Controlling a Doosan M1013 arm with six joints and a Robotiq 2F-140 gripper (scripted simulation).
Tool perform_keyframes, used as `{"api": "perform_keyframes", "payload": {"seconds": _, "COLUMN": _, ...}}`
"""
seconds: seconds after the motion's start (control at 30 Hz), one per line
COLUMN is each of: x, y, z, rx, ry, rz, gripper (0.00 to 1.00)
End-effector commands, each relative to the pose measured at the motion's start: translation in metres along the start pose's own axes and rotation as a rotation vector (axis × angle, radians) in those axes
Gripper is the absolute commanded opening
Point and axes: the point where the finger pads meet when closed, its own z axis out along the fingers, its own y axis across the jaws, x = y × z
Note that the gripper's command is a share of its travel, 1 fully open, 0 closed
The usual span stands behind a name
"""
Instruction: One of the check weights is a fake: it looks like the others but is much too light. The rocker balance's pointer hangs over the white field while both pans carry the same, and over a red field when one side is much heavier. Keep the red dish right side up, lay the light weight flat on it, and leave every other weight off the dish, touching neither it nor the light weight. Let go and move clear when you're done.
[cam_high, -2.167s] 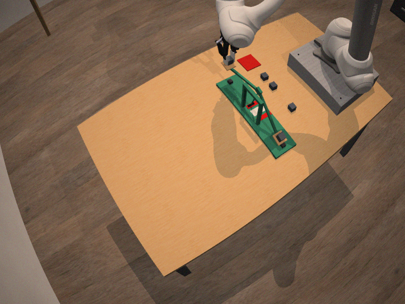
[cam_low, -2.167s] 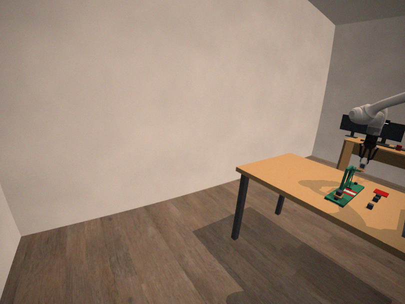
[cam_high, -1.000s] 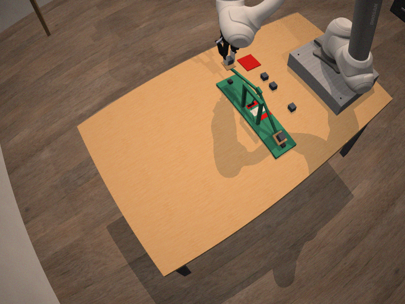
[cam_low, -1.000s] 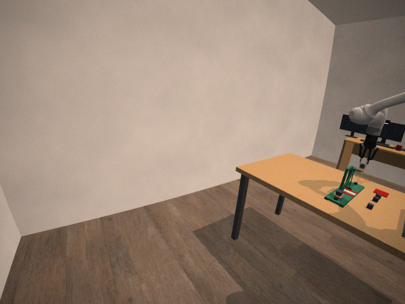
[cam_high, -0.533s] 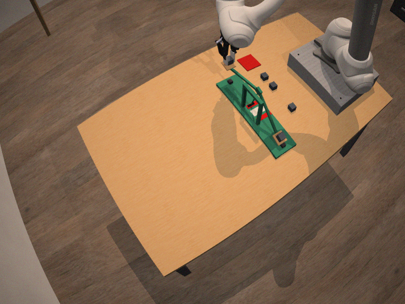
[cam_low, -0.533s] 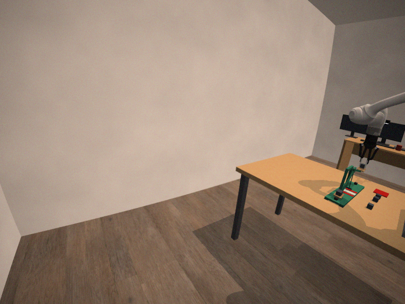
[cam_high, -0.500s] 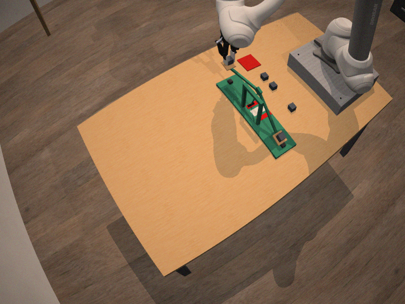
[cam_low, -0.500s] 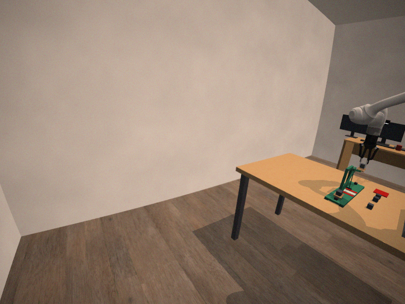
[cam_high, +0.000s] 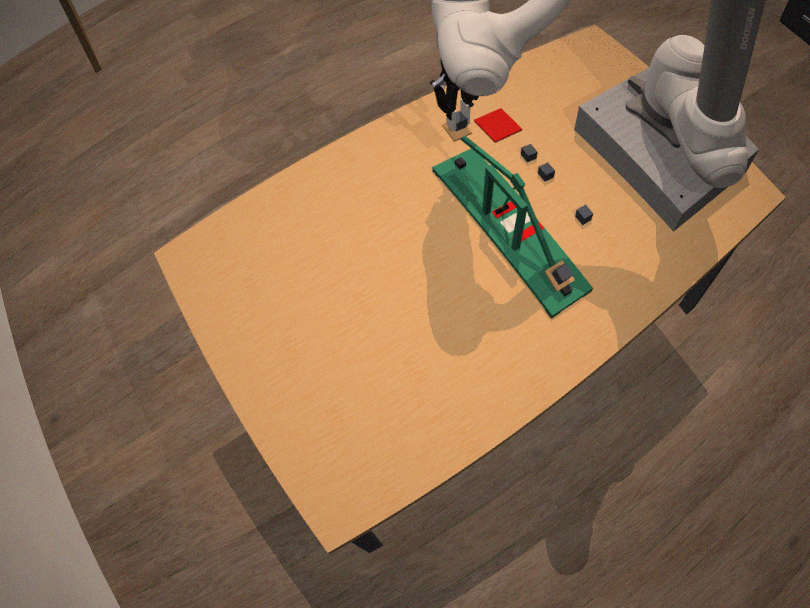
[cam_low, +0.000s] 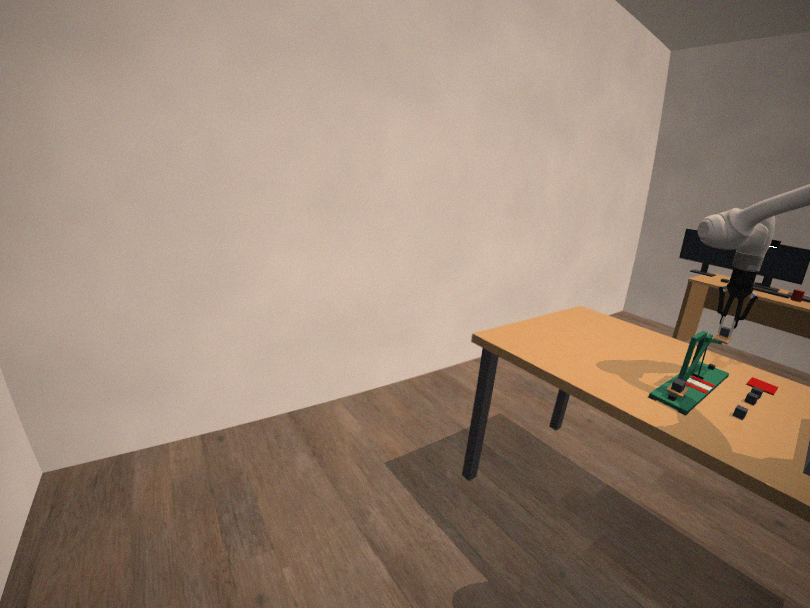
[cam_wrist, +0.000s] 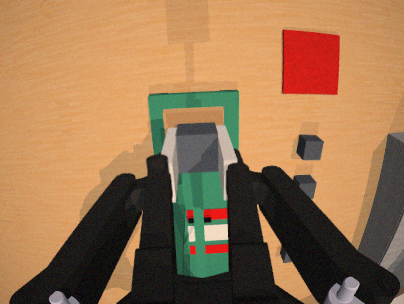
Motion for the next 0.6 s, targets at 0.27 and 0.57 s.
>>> {"api": "perform_keyframes", "payload": {"seconds": 0.27, "x": -0.0027, "y": -0.0025, "z": 0.0043, "rx": 0.002, "ry": -0.003, "rz": 0.000, "gripper": 0.24}}
{"api": "perform_keyframes", "payload": {"seconds": 0.57, "x": -0.0028, "y": -0.0030, "z": 0.0043, "rx": 0.002, "ry": -0.003, "rz": 0.000, "gripper": 0.24}}
